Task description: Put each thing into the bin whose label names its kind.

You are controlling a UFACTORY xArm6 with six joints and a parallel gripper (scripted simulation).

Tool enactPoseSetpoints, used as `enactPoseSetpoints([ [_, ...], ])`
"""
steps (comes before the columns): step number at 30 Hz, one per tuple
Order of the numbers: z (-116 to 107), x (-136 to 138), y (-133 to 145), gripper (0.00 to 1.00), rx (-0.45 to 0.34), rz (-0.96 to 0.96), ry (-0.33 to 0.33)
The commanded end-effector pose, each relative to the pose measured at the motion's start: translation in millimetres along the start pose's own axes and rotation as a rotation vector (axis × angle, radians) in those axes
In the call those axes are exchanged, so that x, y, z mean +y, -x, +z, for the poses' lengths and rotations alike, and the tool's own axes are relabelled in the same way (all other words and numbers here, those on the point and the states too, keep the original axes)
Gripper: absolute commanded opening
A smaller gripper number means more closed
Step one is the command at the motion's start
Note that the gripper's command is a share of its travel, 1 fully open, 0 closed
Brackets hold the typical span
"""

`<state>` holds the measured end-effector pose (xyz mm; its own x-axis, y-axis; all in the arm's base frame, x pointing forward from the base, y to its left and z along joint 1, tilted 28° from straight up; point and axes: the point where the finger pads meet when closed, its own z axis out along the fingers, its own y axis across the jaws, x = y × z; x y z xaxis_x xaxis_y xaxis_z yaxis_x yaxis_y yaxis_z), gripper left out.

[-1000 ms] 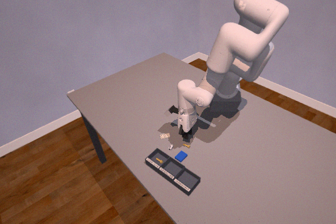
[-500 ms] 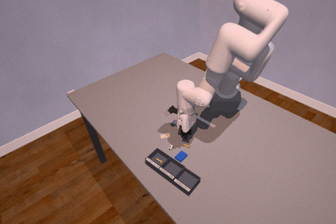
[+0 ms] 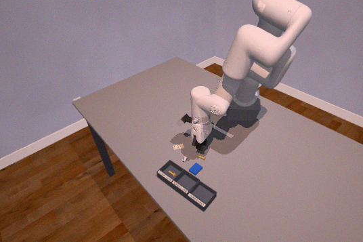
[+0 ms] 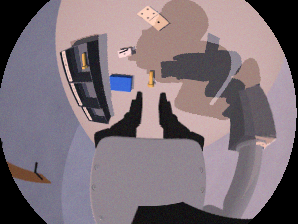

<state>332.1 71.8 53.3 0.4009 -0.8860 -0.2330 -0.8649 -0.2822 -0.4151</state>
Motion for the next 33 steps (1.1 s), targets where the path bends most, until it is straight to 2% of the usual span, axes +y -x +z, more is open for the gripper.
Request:
enactPoseSetpoints([
  [1, 0, -1, 0, 0.29, 0.001, 0.000, -0.002],
  [4, 0, -1, 0, 0.29, 0.001, 0.000, -0.002],
  [7, 12, -1, 0, 0.29, 0.001, 0.000, -0.002],
  [9, 12, -1, 0, 0.29, 0.001, 0.000, -0.002],
  [21, 60, -2, -1, 0.29, 0.001, 0.000, -0.001],
  [33, 66, -1, -1, 0.29, 0.001, 0.000, -0.001],
])
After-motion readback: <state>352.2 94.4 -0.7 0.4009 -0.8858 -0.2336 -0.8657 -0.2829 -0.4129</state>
